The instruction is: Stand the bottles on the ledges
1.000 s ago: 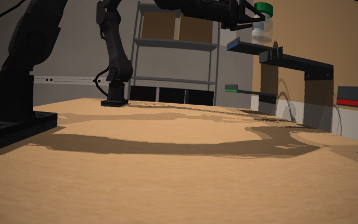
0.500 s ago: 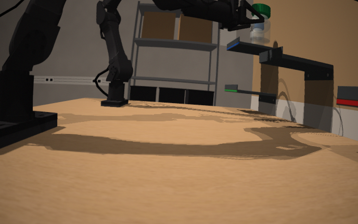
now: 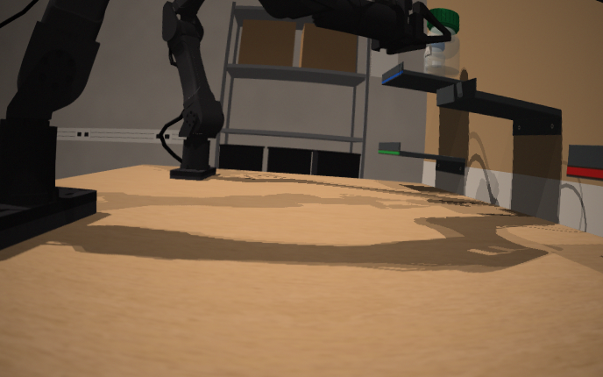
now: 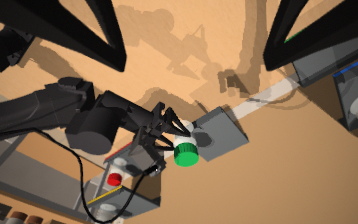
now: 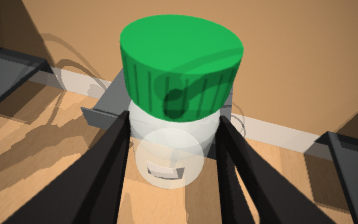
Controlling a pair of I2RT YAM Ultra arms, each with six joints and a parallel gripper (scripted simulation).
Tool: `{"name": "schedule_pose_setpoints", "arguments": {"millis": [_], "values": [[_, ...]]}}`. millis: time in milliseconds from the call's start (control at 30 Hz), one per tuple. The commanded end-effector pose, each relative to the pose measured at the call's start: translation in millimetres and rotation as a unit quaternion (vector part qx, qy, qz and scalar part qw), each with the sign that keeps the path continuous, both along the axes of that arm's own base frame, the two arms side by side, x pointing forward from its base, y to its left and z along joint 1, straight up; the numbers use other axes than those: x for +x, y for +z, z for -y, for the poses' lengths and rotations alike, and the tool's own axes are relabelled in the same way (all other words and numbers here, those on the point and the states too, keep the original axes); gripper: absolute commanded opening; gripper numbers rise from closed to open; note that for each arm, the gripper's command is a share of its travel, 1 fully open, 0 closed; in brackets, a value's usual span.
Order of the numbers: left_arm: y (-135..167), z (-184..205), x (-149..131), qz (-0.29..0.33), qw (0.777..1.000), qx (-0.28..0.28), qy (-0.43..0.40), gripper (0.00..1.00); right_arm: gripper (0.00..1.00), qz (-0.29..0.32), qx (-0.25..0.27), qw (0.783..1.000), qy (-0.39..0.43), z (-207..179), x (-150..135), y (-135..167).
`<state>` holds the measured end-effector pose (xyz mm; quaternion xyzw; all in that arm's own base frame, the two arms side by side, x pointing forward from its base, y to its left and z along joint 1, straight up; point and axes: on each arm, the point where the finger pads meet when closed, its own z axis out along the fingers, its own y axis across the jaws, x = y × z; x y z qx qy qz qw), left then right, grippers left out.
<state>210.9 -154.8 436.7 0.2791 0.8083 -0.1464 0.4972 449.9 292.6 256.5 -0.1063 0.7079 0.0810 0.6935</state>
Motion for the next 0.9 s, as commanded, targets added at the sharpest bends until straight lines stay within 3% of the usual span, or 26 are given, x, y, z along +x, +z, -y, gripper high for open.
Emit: {"name": "schedule_pose_setpoints", "arguments": {"millis": [0, 400, 867], "values": [[1.7, -0.1, 1.0, 0.000, 1.000, 0.000, 0.001, 1.00, 0.50, 0.032, 0.032, 0.999, 0.005, 2.2, -2.4, 30.7], [1.7, -0.1, 1.0, 0.000, 1.000, 0.000, 0.001, 1.00, 0.50, 0.040, 0.038, 0.998, 0.008, 2.2, -7.9, 61.0], [1.7, -0.1, 1.0, 0.000, 1.000, 0.000, 0.001, 1.00, 0.50, 0.041, 0.040, 0.998, 0.012, -1.5, 3.6, 56.2]]}}
